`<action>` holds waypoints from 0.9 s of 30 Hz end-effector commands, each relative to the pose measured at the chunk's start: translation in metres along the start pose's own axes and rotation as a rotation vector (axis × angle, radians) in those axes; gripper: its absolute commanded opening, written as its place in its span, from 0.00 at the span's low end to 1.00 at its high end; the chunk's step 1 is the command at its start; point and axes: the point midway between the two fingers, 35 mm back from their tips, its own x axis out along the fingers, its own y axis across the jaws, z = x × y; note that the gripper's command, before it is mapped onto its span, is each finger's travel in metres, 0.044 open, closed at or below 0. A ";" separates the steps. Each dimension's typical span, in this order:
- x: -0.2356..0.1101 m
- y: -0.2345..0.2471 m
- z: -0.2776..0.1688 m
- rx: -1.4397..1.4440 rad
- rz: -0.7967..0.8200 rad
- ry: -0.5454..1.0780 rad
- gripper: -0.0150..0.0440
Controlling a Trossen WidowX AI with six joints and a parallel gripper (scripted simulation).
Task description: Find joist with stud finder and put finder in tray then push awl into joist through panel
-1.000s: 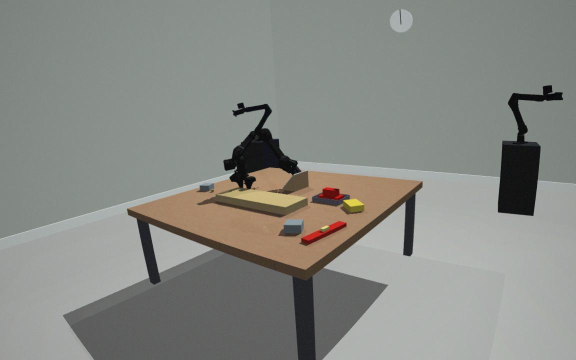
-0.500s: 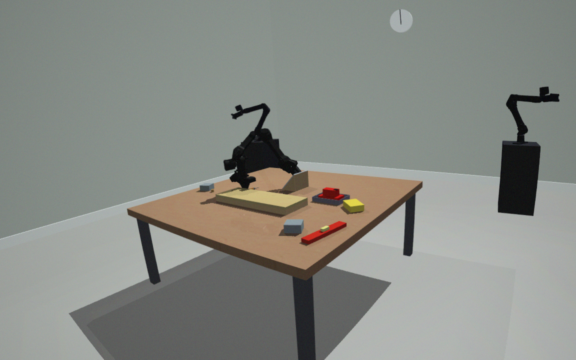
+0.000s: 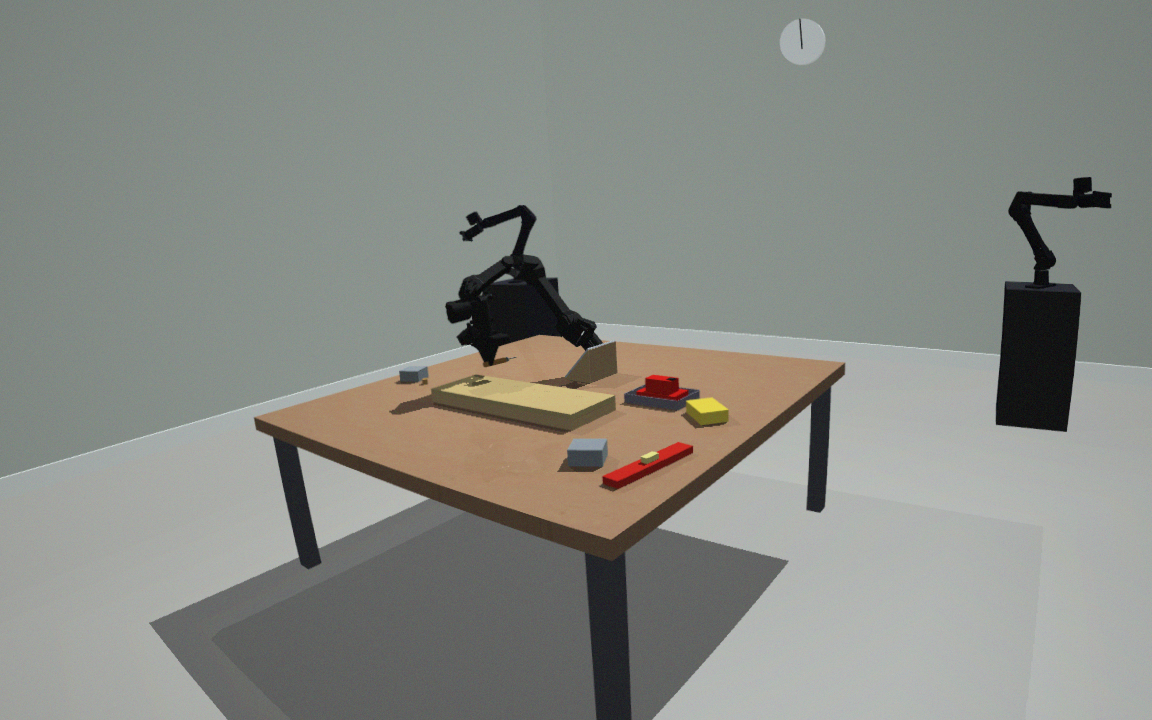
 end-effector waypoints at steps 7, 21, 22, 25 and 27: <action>-0.017 0.003 0.000 -0.013 0.010 -0.010 0.25; -0.023 0.134 0.058 -0.471 0.423 -0.206 0.25; -0.025 0.145 0.061 -0.506 0.454 -0.226 0.25; -0.031 0.176 0.069 -0.613 0.546 -0.292 0.25; -0.035 0.196 0.073 -0.684 0.605 -0.340 0.25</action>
